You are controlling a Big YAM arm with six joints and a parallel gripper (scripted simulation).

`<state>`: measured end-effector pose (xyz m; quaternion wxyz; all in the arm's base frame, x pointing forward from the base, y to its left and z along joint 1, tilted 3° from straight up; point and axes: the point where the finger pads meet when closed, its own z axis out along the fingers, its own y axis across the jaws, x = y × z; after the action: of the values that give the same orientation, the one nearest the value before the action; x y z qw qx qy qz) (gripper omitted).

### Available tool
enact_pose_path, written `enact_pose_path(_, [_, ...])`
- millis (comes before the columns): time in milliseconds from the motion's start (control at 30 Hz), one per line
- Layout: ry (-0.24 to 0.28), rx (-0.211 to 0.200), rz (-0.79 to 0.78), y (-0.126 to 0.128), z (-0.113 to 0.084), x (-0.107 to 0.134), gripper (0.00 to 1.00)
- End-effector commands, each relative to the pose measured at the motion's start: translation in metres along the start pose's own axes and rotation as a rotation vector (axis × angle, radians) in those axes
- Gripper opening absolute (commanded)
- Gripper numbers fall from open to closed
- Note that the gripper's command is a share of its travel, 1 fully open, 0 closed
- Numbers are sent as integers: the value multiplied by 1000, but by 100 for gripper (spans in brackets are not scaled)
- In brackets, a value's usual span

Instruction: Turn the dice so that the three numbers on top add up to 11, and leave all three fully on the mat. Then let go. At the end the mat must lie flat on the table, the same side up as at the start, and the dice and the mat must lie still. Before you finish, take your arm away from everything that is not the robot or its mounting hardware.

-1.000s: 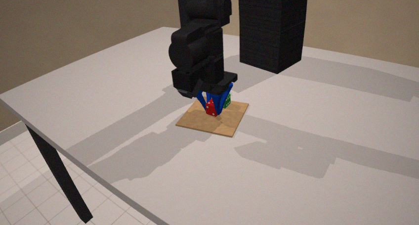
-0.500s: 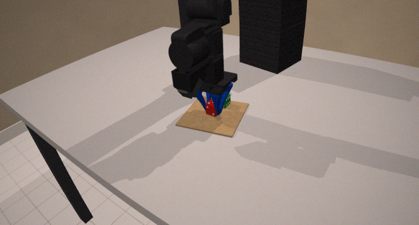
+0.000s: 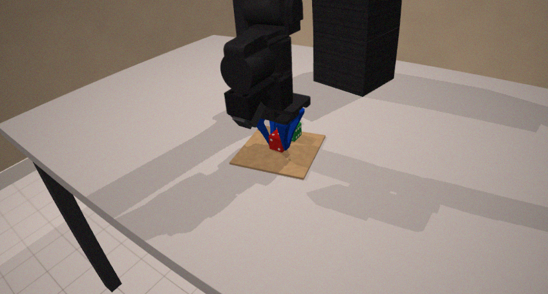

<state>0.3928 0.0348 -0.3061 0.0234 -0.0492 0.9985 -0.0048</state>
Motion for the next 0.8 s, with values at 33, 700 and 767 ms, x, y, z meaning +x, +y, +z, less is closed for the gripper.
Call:
enact_pose_path(33, [-19,0,3,-5,0,-7,26])
enact_pose_path(700, [-19,0,4,-5,0,-7,45])
enact_pose_path(767, [-19,0,4,-5,0,-7,45])
